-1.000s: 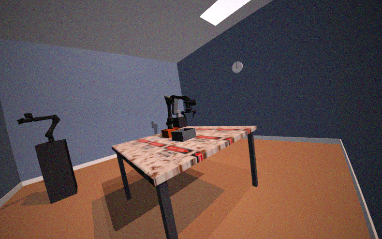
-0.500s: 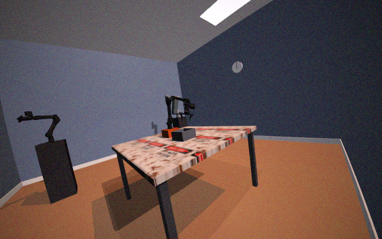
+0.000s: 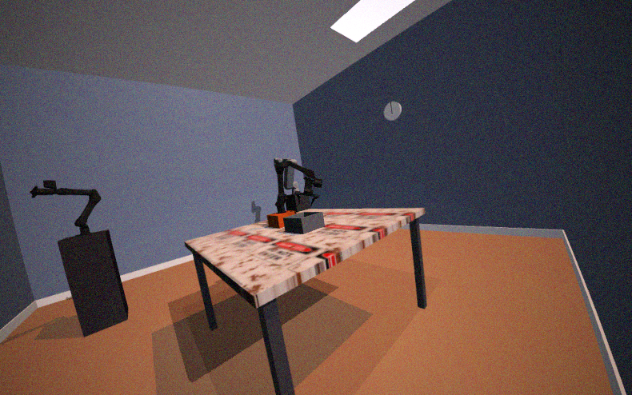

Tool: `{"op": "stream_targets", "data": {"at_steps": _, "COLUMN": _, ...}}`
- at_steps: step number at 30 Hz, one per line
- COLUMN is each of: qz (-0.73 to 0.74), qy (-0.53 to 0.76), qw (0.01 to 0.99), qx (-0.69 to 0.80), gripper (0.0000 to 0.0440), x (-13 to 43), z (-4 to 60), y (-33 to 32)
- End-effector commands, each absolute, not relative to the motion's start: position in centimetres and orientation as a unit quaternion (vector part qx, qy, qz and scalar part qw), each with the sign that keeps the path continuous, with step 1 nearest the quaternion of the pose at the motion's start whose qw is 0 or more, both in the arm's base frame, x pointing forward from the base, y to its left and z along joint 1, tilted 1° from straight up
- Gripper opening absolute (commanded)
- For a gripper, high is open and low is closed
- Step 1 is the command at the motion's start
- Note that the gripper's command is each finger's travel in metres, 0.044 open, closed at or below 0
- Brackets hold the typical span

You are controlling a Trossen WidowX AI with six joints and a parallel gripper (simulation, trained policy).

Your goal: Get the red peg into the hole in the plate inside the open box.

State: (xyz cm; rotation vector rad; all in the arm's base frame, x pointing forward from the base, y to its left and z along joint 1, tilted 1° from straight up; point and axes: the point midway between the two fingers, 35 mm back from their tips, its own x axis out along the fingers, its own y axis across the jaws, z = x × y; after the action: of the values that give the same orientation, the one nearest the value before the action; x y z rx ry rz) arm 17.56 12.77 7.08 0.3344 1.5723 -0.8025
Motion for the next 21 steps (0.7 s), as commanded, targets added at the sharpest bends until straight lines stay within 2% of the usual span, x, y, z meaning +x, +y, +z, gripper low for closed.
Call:
{"op": "stream_targets", "data": {"at_steps": 1, "qz": -0.349, "qy": 0.689, "qw": 0.619, "qx": 0.141, "gripper": 0.044, "x": 17.3, "z": 5.8, "y": 12.7}}
{"op": "stream_targets", "data": {"at_steps": 21, "qz": -0.34, "qy": 0.672, "qw": 0.64, "qx": 0.155, "gripper": 0.0433, "x": 17.3, "z": -2.1, "y": 12.1}}
